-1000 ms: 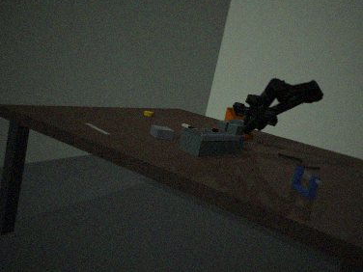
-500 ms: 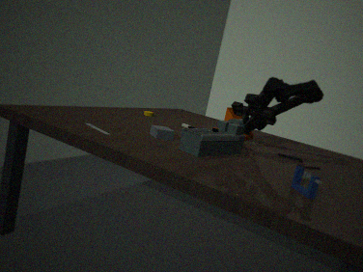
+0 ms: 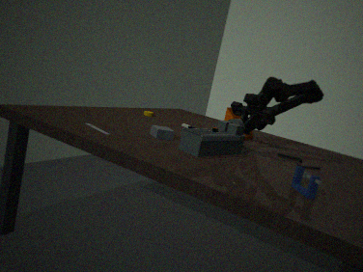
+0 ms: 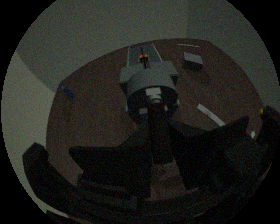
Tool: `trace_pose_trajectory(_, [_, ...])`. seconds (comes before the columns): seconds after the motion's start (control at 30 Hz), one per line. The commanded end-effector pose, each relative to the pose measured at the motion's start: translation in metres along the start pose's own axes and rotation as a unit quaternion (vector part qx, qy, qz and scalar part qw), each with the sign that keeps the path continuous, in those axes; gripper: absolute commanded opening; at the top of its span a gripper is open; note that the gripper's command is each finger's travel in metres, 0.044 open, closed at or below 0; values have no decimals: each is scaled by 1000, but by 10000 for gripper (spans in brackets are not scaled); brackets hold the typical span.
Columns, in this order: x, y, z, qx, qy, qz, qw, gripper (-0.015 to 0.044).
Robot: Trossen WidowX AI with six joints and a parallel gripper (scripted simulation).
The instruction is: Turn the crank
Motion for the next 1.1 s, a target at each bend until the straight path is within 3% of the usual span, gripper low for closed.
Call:
trace_pose_trajectory(0.0, [-9,1,0,-2,12,-7,1000,0])
trace_pose_trajectory(1.07, [-15,4,-2,-2,12,-7,1000,0])
Point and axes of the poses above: the point midway between the two fingers, 35 mm back from their tips, its own z axis back along the fingers, its own x axis across the jaws, y = z × x, the point moved 1 cm from there along z, back along the fingers, and after that the axes turned 6 degrees about z, right-handed, at the moved point
